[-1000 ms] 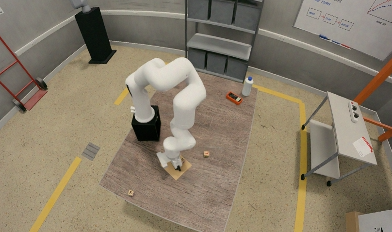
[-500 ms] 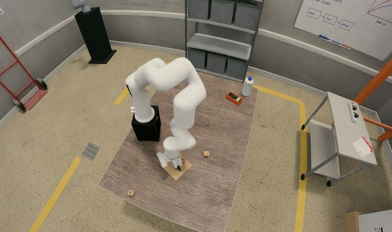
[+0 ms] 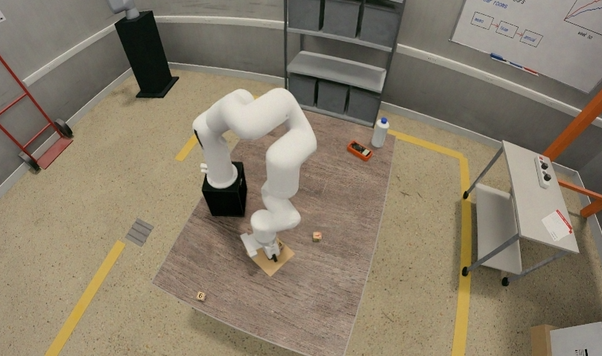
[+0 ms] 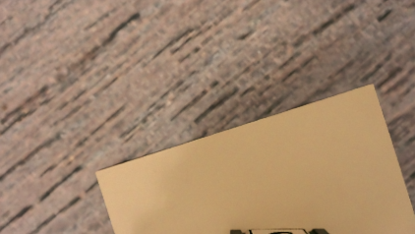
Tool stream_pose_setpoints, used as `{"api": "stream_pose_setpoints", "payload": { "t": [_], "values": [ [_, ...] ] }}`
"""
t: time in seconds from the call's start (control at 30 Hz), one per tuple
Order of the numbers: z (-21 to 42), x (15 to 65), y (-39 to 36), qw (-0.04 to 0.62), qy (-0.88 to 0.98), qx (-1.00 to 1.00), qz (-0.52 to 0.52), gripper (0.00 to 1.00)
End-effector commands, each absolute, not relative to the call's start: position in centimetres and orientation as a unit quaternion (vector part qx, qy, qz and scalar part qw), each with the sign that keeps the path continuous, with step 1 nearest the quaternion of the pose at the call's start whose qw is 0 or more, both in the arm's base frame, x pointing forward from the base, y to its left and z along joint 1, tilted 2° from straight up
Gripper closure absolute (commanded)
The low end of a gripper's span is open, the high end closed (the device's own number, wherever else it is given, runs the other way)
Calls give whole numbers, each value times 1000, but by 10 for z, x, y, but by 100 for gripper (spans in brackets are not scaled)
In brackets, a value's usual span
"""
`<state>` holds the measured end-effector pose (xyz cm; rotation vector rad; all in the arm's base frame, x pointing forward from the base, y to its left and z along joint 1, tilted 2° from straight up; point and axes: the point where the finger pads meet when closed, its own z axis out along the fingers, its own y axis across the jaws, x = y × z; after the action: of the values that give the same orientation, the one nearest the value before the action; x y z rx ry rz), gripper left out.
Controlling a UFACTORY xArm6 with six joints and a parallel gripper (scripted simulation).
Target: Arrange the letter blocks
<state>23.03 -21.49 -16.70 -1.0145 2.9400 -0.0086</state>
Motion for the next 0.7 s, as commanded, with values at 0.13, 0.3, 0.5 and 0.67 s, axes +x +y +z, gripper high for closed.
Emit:
{"api": "stream_pose_setpoints", "payload": {
  "t": [0.13, 0.3, 0.5, 0.67],
  "values": [
    [-167, 231, -215, 16, 945, -326, -4, 72],
    [-167, 231, -215, 16, 945, -326, -4, 72],
    [-166, 231, -215, 16, 945, -326, -4, 72],
    [-162, 231, -215, 16, 945, -326, -4, 72]
  ]
}}
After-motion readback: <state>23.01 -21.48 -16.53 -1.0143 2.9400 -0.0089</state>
